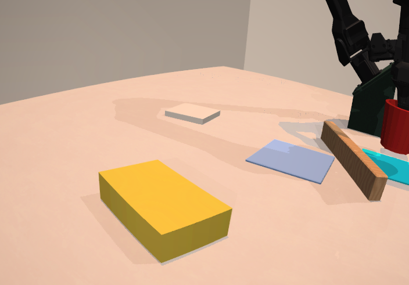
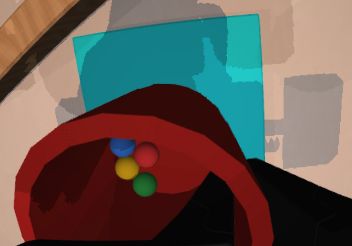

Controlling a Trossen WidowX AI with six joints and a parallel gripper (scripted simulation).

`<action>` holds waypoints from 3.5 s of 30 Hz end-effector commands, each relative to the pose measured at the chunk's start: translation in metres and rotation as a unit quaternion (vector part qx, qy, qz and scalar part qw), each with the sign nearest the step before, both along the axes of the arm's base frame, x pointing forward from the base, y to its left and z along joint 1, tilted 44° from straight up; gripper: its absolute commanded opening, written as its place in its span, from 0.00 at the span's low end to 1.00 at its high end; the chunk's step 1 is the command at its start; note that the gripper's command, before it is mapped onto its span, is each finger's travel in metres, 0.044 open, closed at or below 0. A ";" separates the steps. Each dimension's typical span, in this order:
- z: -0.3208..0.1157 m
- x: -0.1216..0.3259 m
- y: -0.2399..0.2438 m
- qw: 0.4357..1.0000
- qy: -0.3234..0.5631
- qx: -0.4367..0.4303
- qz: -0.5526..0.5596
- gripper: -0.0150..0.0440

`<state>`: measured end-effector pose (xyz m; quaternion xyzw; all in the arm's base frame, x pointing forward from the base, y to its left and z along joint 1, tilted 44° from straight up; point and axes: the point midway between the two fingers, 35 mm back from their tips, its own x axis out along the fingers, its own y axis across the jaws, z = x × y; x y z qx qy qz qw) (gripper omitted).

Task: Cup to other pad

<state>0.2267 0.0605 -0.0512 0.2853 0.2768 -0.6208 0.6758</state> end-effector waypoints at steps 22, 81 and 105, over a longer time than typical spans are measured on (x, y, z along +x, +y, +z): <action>-0.020 -0.001 -0.020 1.000 0.001 -0.002 -0.001 0.25; 0.012 -0.009 0.010 1.000 0.010 -0.009 0.004 0.65; 0.058 -0.014 0.056 1.000 0.007 -0.004 0.001 1.00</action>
